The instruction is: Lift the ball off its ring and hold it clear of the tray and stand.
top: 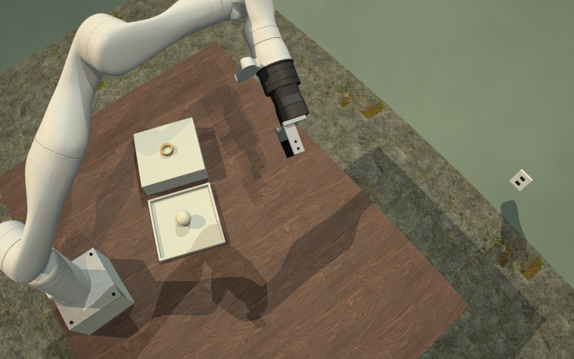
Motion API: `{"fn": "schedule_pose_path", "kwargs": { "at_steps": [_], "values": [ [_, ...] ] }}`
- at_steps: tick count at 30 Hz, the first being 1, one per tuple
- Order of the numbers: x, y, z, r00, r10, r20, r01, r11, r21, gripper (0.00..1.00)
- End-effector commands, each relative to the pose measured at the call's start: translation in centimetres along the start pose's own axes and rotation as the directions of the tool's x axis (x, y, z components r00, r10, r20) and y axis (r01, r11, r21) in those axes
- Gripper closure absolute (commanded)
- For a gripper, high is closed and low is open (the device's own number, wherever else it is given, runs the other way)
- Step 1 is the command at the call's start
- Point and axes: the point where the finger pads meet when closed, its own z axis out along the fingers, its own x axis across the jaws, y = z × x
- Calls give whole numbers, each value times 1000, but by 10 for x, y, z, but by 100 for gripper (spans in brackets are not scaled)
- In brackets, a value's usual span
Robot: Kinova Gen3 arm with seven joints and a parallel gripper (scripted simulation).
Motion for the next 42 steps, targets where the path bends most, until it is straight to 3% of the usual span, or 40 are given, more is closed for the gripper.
{"fn": "schedule_pose_path", "kwargs": {
  "at_steps": [1, 26, 34, 42],
  "values": [
    [-1, 0, -1, 1000, 2, -1, -2, 1000, -1, 0],
    [3, 1, 4, 1000, -10, -16, 10, 1000, -6, 0],
    [18, 1, 18, 997, -46, -66, 45, 999, -22, 0],
    [62, -7, 46, 972, -129, -198, 117, 991, -70, 0]
  ]
}}
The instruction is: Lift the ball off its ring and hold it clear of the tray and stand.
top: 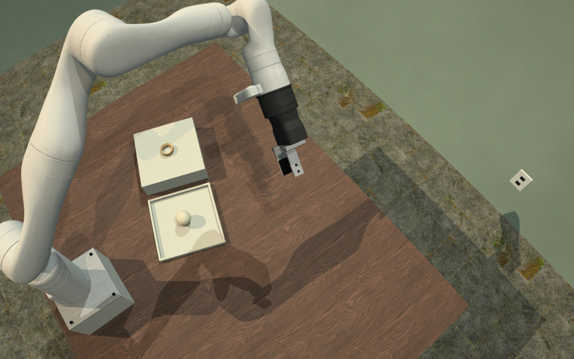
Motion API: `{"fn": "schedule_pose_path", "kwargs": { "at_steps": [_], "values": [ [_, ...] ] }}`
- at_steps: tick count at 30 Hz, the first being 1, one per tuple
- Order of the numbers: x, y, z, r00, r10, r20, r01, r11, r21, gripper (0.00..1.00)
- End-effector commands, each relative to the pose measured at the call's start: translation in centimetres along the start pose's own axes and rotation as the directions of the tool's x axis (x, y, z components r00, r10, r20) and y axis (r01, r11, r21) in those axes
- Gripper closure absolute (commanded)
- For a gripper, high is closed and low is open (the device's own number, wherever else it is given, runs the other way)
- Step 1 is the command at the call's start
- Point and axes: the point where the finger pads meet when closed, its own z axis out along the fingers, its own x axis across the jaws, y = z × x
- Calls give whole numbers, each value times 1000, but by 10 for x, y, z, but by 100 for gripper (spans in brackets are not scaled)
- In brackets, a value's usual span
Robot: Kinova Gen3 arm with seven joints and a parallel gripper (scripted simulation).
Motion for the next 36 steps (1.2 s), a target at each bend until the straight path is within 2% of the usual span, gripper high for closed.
{"fn": "schedule_pose_path", "kwargs": {
  "at_steps": [1, 7, 9, 14, 19, 24, 26, 31, 36],
  "values": [
    [5, -10, 13, 999, -18, -48, 17, 1000, -6, 0],
    [55, -29, 37, 975, -80, -205, 70, 996, -53, 0],
    [55, -29, 37, 975, -80, -205, 70, 996, -53, 0],
    [104, -57, 47, 930, -120, -347, 92, 991, -97, 0],
    [151, -94, 47, 866, -143, -479, 88, 987, -136, 0],
    [189, -133, 39, 794, -149, -589, 65, 985, -162, 0],
    [189, -133, 39, 794, -149, -589, 65, 985, -162, 0],
    [217, -170, 29, 729, -144, -669, 34, 984, -174, 0],
    [234, -199, 21, 678, -133, -723, 4, 984, -178, 0]
  ]
}}
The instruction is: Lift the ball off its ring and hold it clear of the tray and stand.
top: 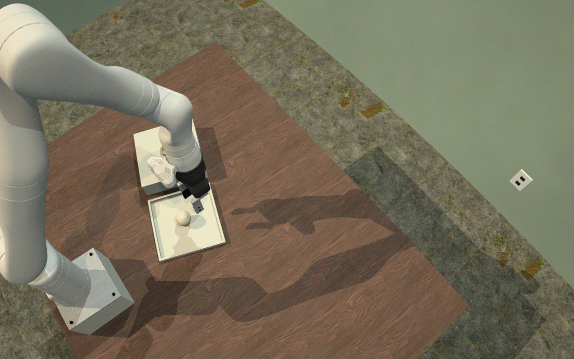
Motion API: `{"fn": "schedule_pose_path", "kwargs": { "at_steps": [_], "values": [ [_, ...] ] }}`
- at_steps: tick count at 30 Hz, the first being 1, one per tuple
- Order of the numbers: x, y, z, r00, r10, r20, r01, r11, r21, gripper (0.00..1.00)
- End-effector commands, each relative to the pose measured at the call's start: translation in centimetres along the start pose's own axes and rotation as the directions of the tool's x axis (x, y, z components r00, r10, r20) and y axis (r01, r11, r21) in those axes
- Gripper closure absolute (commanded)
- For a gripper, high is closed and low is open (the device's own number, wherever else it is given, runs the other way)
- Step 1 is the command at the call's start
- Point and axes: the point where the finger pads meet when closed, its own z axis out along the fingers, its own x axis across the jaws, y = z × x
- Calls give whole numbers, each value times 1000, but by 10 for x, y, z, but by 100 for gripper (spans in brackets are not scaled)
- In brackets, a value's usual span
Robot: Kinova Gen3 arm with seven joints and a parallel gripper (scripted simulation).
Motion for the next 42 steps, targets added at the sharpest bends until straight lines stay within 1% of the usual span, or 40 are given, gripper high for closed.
{"fn": "schedule_pose_path", "kwargs": {
  "at_steps": [1, 5, 7, 12, 27, 32, 39, 41, 42],
  "values": [
    [3, -16, -5, 1000, 14, -26, -14, 1000, -14, 0],
    [13, -30, -4, 998, 25, -59, -26, 999, -26, 0],
    [13, -30, -4, 998, 25, -59, -26, 999, -26, 0],
    [19, -40, -4, 996, 33, -81, -36, 999, -33, 0],
    [21, -42, -2, 996, 35, -87, -38, 999, -36, 0],
    [22, -41, 11, 996, 36, -87, -39, 999, -35, 0],
    [24, -41, 45, 996, 34, -87, -37, 999, -34, 0],
    [24, -41, 45, 996, 34, -87, -37, 999, -34, 0],
    [24, -40, 50, 996, 34, -87, -37, 999, -34, 0]
  ]
}}
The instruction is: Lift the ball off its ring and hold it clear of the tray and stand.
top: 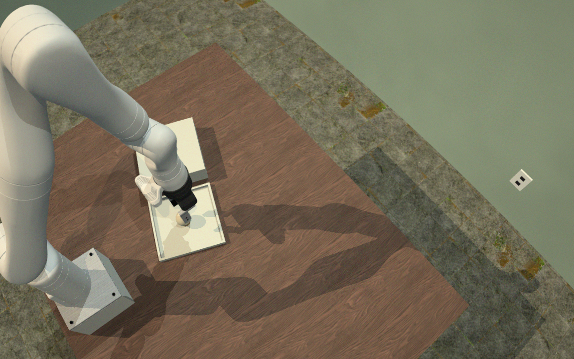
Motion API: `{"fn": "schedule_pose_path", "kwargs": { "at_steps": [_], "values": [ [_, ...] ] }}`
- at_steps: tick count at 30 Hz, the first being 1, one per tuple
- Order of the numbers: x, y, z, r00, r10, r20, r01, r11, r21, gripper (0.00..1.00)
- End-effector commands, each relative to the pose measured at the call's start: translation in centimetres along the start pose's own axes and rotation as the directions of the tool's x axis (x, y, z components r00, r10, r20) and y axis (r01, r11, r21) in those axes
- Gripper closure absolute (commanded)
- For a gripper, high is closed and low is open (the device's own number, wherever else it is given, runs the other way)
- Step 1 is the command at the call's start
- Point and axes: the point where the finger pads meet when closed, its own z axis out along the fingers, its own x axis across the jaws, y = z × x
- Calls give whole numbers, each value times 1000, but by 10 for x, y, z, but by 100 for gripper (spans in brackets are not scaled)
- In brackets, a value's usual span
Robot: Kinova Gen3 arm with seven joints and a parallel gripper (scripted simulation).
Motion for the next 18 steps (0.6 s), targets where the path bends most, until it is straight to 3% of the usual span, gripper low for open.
{"fn": "schedule_pose_path", "kwargs": {
  "at_steps": [1, 9, 18],
  "values": [
    [1, -6, 17, 1000, -5, 2, 5, 1000, 19, 0],
    [1, -7, 51, 1000, -5, 2, 5, 1000, 19, 0],
    [1, -7, 57, 1000, -5, 2, 5, 1000, 19, 0]
  ]
}}
